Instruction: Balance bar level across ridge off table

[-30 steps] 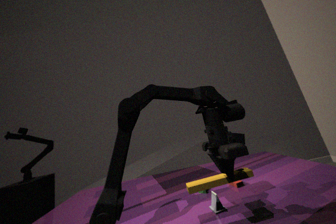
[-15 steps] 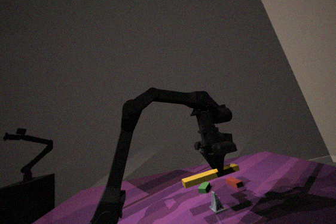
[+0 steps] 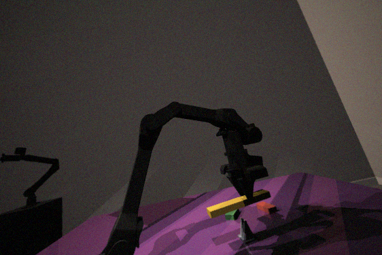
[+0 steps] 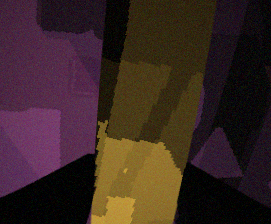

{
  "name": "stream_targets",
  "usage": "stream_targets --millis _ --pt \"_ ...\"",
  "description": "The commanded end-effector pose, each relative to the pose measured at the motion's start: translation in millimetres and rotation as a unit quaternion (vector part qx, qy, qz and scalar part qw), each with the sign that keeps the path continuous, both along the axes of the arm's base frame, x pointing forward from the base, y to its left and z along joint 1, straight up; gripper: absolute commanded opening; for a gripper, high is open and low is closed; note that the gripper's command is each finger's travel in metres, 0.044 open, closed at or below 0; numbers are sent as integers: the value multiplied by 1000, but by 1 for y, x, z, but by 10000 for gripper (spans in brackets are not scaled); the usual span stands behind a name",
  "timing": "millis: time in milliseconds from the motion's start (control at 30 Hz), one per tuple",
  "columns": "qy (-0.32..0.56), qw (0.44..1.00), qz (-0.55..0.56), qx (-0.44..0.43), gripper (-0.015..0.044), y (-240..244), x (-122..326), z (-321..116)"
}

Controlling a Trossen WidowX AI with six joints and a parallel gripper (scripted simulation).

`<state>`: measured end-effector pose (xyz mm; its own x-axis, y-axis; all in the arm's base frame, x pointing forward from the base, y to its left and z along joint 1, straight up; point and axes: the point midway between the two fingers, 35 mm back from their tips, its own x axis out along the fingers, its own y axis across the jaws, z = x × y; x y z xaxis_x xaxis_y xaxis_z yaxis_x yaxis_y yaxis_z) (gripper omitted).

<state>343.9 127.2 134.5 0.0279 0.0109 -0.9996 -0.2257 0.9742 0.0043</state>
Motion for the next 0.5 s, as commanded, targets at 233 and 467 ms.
stream_targets --millis 233,467 --pt "-1 1000 -2 0 0 0 1 -18" --pt "-1 1000 -2 0 0 0 0 -29"
